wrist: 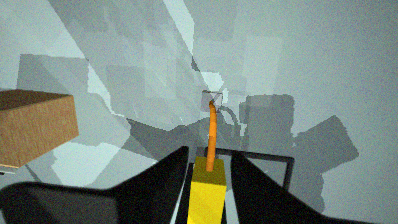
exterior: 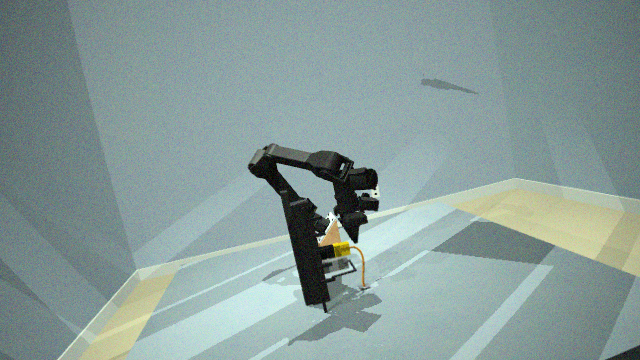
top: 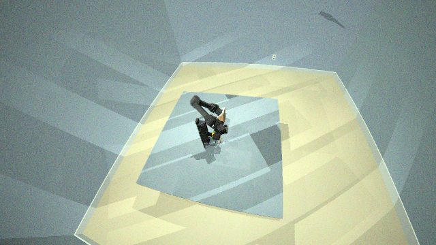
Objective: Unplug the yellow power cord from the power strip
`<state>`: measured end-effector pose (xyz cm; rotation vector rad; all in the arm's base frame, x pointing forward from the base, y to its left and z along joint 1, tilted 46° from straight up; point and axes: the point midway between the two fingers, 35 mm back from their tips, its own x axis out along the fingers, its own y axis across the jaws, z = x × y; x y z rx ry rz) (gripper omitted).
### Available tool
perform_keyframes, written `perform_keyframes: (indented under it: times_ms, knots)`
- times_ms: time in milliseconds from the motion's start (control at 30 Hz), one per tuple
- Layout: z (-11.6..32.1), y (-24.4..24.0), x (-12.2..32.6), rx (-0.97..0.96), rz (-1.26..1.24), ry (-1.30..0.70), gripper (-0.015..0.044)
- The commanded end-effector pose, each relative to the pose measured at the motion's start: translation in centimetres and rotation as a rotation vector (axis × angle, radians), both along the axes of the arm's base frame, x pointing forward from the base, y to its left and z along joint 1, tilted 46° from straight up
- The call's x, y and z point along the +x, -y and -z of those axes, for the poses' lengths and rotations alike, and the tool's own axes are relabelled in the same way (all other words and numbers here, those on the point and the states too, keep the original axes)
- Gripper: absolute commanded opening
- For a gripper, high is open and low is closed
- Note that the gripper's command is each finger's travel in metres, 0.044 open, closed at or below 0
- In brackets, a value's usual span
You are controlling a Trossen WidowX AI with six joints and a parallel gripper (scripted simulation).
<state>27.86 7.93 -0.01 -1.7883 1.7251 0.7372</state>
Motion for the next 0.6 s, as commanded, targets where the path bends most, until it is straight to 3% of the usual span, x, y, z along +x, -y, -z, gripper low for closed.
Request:
perform_keyframes:
  times_ms: [0,567]
  knots:
    - [-0.13,0.05,0.01,-0.001,-0.003,0.001,0.0160]
    - [-1.02,-0.06,-0.03,-0.006,-0.013,-0.002,0.0160]
